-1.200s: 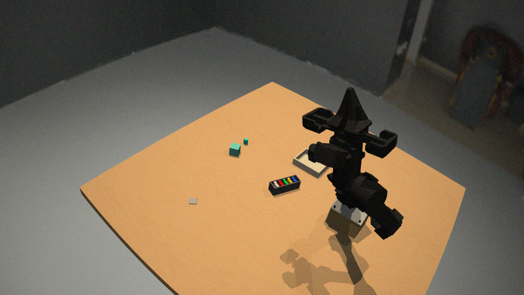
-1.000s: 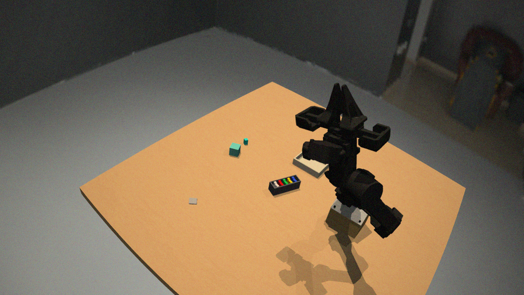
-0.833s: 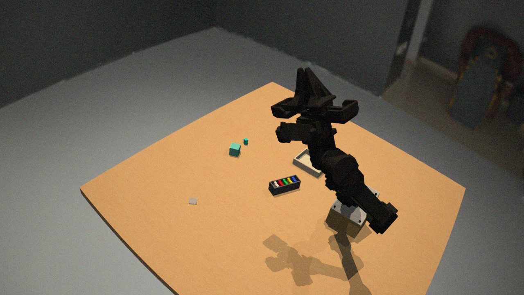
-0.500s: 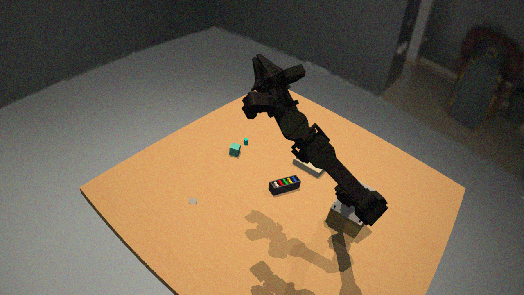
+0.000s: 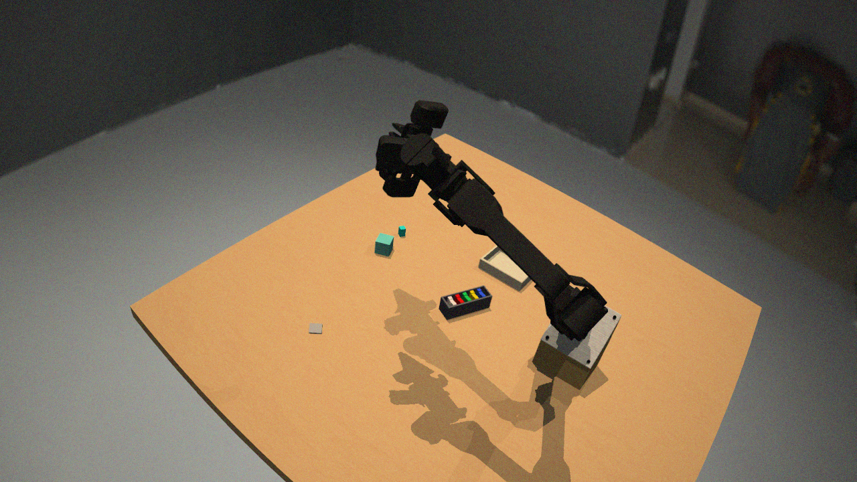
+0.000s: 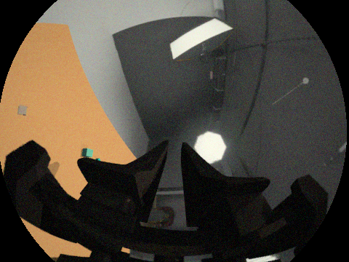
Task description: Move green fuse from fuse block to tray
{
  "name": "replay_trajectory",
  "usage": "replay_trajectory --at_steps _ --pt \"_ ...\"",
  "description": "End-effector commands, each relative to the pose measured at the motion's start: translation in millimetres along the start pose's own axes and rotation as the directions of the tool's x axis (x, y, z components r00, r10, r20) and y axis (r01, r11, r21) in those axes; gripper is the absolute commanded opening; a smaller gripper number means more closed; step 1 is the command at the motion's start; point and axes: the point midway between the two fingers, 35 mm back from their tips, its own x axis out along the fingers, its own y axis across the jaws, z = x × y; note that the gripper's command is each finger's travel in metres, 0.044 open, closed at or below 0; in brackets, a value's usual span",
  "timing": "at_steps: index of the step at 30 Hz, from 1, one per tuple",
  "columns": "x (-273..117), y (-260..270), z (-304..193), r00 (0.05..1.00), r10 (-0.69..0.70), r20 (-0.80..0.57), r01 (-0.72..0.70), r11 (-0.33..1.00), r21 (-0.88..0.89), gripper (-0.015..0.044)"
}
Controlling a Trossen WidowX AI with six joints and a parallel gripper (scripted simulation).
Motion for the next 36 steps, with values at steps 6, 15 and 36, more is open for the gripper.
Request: replay_trajectory --at_steps 6,15,36 --pt "42 101 -92 0.897 0.383 -0.219 -0.328 0.911 0.248 0.0074" --pt "29 210 -194 0.555 0.744 -0.373 -0.415 0.635 0.651 0.0074" --pt "-57 309 -286 -0.024 0.966 -0.257 0.089 0.258 0.962 0.0074"
